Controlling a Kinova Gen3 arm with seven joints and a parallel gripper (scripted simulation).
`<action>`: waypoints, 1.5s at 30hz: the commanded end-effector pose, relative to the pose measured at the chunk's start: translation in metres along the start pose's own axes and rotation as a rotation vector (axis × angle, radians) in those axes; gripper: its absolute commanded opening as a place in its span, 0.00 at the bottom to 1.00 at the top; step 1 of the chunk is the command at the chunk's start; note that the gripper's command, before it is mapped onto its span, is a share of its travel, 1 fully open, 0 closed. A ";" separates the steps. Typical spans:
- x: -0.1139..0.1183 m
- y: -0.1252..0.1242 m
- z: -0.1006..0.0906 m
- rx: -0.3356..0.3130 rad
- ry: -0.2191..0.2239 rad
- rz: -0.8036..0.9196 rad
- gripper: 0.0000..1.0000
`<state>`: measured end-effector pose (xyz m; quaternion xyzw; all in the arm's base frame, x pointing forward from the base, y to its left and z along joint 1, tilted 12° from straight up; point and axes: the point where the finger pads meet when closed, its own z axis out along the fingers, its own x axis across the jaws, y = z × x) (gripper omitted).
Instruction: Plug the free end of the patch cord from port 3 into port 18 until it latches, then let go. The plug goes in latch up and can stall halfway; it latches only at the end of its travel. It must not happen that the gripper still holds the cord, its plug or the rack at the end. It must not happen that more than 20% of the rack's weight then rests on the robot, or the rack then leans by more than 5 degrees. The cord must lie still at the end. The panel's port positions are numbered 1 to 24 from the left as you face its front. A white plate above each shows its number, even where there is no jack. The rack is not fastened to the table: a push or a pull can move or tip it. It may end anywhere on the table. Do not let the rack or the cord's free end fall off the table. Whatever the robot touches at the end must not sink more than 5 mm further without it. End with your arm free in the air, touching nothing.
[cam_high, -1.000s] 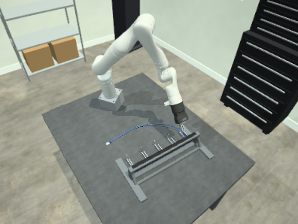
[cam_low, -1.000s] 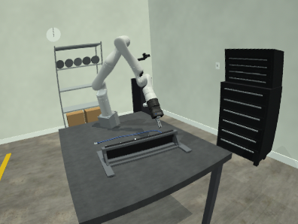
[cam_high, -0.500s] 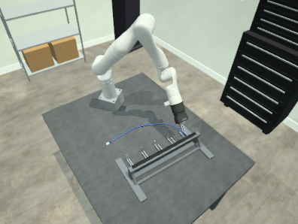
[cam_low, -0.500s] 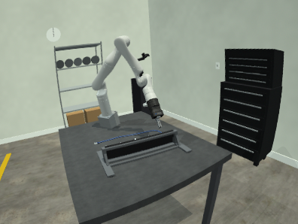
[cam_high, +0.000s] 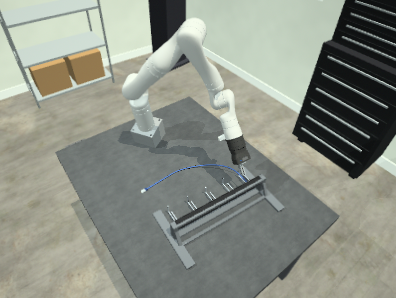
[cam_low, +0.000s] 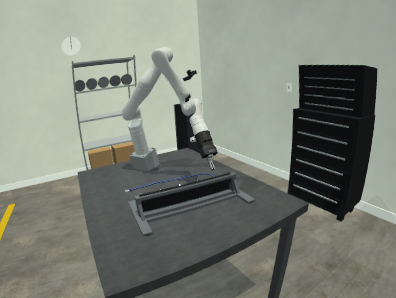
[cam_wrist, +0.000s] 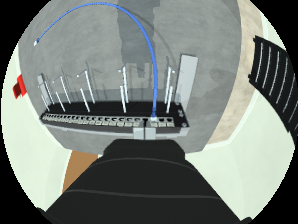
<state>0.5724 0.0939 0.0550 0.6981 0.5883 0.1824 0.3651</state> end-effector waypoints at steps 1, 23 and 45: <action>0.000 0.001 -0.001 -0.002 0.001 0.001 0.00; 0.000 0.001 -0.049 -0.002 0.001 0.001 0.00; 0.000 0.001 -0.123 -0.002 0.001 0.001 0.00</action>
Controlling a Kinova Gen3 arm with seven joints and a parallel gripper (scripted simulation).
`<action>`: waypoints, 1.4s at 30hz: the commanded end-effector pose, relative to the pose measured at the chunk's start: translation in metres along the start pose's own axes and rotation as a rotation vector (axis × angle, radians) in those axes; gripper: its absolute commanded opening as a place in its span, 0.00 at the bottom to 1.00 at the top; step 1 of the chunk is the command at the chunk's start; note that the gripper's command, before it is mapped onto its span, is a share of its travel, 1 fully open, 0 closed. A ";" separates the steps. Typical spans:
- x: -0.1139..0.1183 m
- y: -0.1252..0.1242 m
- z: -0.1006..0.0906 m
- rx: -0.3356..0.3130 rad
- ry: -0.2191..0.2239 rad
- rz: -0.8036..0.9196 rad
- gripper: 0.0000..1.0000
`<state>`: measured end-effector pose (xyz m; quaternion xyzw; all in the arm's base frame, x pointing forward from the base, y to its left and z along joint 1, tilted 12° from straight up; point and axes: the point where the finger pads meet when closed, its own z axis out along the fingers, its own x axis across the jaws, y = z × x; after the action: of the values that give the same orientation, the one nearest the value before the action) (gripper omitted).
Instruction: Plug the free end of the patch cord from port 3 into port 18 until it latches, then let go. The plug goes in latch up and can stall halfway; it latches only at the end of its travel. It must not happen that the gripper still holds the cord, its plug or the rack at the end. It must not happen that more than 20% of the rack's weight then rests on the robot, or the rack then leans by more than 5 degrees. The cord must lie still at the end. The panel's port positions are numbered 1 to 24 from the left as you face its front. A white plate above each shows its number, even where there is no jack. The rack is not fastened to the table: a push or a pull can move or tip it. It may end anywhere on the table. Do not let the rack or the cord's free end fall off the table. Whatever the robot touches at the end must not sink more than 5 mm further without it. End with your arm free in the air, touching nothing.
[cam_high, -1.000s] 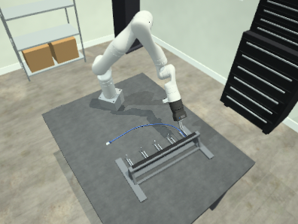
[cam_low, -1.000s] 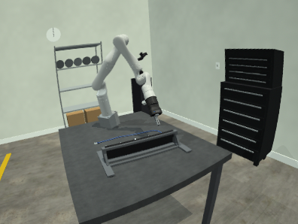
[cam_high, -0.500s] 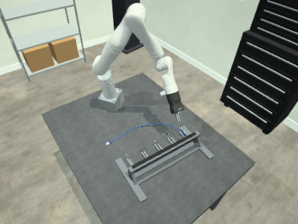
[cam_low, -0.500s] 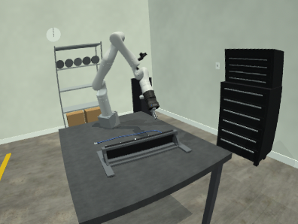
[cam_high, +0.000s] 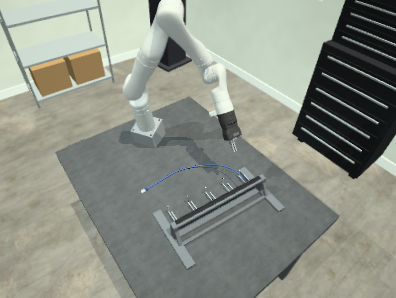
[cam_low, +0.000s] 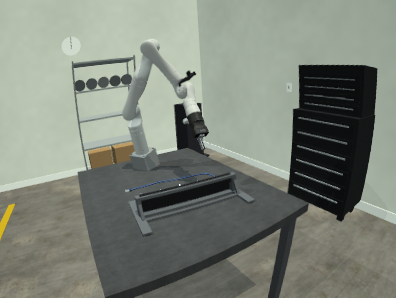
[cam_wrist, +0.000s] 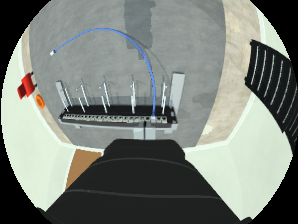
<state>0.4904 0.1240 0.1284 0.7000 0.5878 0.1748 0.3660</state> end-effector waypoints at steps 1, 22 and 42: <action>0.004 0.005 -0.012 -0.011 0.014 0.004 0.00; 0.002 0.005 -0.026 -0.011 0.014 0.004 0.00; -0.067 0.005 -0.026 -0.011 0.014 0.004 0.00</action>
<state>0.4618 0.0804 0.1552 0.6937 0.5947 0.1819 0.3634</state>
